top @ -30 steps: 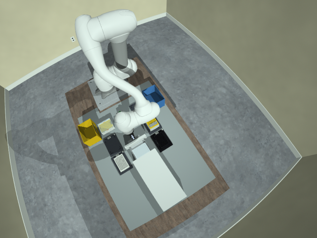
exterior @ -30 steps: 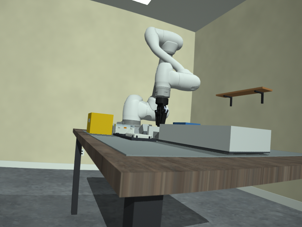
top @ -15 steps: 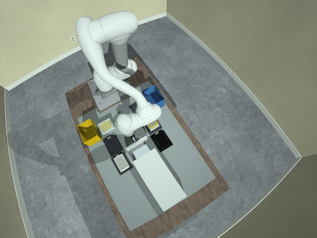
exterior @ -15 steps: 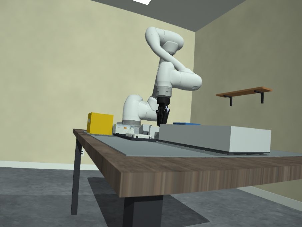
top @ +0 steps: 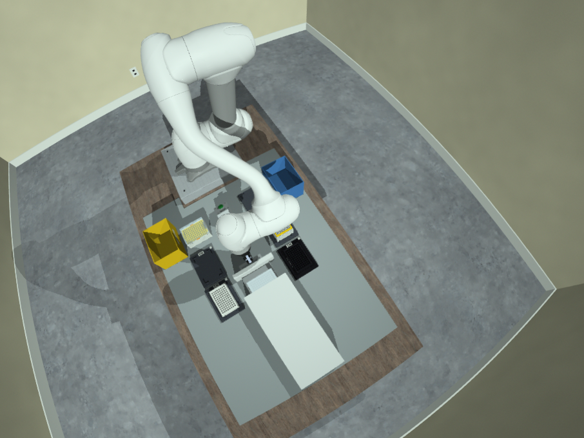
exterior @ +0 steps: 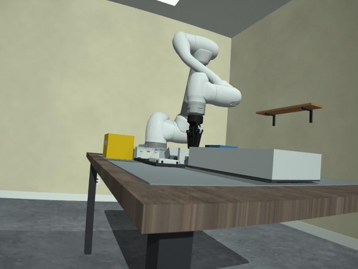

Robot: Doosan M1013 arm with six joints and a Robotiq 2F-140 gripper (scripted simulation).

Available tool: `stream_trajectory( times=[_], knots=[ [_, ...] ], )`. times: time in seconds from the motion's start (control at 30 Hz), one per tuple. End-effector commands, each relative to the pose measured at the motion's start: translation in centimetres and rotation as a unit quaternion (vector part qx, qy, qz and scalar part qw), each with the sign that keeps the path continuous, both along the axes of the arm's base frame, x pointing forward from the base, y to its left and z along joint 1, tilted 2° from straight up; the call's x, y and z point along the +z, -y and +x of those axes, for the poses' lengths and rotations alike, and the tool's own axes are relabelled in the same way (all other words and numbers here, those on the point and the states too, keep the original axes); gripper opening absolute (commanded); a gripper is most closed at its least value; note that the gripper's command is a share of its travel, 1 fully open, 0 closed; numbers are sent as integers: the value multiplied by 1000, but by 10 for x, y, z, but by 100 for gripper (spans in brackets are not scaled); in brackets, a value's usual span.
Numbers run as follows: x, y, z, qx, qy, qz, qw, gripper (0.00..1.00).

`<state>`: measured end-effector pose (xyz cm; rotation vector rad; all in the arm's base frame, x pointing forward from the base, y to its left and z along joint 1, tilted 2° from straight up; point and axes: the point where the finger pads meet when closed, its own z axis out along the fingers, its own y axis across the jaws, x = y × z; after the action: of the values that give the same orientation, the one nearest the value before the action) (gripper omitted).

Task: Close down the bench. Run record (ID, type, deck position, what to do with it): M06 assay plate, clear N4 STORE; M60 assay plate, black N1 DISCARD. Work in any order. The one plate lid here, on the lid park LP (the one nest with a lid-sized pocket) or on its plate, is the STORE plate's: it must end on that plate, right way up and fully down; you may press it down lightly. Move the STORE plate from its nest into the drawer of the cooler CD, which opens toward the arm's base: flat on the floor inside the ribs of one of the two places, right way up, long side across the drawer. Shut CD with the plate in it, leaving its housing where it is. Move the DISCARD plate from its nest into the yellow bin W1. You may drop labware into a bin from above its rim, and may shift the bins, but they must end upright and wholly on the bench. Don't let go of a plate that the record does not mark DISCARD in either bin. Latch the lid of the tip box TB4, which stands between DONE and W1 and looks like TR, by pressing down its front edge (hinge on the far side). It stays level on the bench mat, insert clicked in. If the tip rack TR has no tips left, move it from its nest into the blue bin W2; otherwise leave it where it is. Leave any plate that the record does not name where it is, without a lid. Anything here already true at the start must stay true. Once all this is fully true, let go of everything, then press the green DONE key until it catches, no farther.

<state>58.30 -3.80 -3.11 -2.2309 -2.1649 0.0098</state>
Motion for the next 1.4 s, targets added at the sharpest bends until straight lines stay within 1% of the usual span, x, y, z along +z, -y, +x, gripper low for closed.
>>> stream_trajectory(
  times=[0.0, 1.37],
  knots=[
    [0, 0, 5, 0, 0, 0, 1000, 0],
    [-1, 2, 52, 0, 0, 0, 1000, 0]
  ],
)
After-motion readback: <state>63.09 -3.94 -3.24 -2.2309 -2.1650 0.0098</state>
